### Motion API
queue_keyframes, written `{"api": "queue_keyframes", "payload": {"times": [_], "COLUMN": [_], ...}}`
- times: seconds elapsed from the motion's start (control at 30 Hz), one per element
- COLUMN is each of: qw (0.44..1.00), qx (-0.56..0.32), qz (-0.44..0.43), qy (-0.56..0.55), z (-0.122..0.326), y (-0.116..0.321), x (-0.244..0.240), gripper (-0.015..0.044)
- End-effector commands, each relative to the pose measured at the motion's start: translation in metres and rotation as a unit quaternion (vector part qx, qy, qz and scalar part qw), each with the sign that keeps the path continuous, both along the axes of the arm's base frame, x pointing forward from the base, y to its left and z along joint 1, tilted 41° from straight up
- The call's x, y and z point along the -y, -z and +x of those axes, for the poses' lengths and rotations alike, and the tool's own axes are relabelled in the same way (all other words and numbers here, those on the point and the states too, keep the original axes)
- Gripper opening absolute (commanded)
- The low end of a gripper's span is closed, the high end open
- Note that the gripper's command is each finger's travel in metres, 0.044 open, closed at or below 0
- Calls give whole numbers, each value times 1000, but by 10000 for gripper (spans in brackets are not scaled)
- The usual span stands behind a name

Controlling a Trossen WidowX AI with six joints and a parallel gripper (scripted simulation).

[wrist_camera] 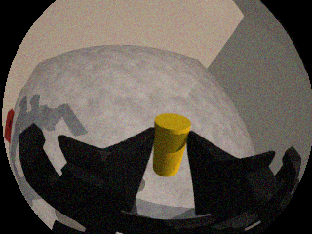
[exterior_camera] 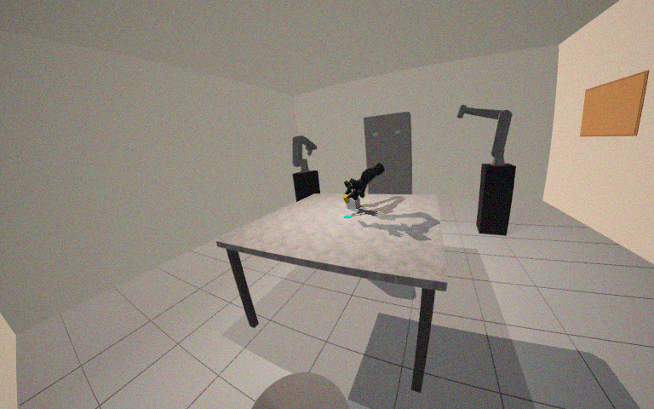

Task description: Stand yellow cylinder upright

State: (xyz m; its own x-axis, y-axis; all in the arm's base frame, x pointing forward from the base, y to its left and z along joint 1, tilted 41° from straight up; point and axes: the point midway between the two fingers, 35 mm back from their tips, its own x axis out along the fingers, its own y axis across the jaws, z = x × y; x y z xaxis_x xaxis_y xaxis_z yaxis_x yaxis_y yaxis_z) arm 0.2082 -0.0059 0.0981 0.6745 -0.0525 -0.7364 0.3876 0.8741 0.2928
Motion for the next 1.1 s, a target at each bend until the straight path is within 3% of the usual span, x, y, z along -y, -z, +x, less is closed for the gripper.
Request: {"api": "queue_keyframes", "payload": {"times": [0.0,1.07], "qw": [1000,990], "qx": [16,123], "qz": [0,21], "qy": [10,60], "z": [0,2], "y": [0,-4], "x": [1,1], "gripper": [105,105]}}
